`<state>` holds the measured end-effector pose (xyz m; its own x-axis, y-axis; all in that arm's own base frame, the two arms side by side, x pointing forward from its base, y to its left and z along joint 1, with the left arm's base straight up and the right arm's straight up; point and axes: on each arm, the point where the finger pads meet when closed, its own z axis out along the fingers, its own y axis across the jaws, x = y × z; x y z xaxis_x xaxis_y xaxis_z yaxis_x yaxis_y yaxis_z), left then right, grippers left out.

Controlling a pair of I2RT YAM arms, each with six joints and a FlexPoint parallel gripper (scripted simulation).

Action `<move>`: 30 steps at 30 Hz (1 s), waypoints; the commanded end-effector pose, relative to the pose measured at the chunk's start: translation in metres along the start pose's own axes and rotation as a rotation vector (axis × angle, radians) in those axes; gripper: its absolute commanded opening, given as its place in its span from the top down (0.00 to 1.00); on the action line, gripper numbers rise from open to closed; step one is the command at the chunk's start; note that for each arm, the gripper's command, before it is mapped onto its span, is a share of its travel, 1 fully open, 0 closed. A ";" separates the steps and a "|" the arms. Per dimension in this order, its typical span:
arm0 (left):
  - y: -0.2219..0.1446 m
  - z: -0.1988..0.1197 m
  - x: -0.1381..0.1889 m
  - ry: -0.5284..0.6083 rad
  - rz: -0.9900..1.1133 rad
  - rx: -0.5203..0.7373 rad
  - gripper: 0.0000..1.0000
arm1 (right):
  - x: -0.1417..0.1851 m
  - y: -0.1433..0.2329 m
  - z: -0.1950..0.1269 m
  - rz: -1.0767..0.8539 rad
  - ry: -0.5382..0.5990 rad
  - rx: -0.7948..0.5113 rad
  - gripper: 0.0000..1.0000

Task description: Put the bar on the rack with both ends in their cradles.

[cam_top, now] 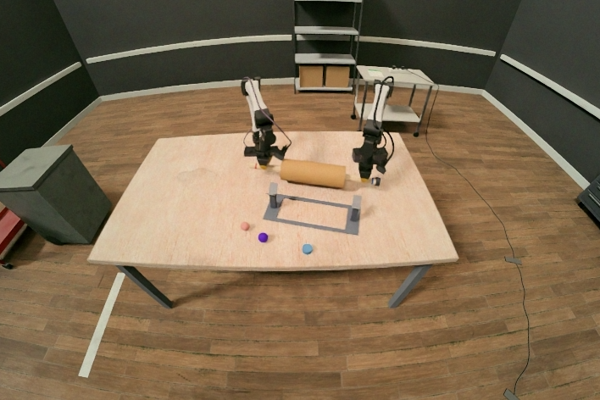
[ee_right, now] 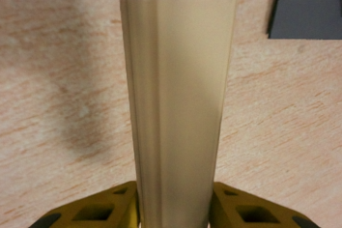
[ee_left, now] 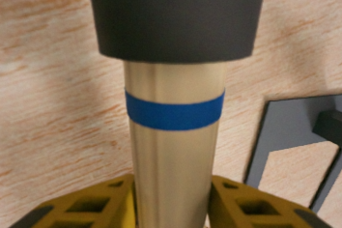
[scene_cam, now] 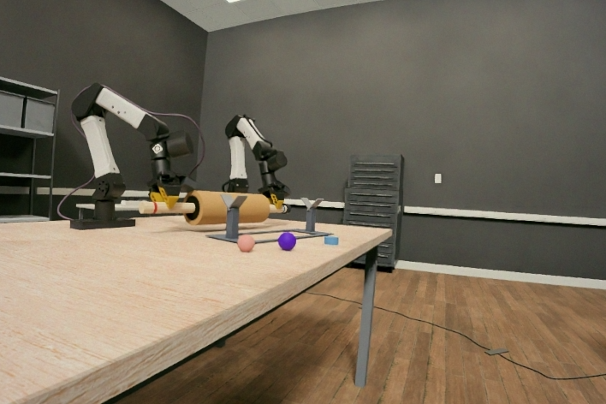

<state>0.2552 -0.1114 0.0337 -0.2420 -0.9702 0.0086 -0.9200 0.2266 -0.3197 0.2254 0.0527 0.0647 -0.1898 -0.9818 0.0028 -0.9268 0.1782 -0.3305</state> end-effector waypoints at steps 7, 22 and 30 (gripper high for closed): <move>-0.047 -0.031 -0.002 -0.013 0.012 0.156 0.78 | -0.003 -0.038 -0.026 0.008 0.003 0.137 0.79; -0.070 -0.069 -0.007 -0.011 0.014 0.181 0.78 | -0.007 -0.060 -0.062 0.011 0.002 0.161 0.79; -0.082 -0.093 -0.012 -0.010 0.013 0.178 0.78 | -0.012 -0.072 -0.085 0.011 0.002 0.156 0.79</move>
<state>0.2831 -0.1122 0.1042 -0.2502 -0.9682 0.0007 -0.8986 0.2320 -0.3724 0.2463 0.0549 0.1382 -0.1983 -0.9801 0.0050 -0.9030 0.1808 -0.3898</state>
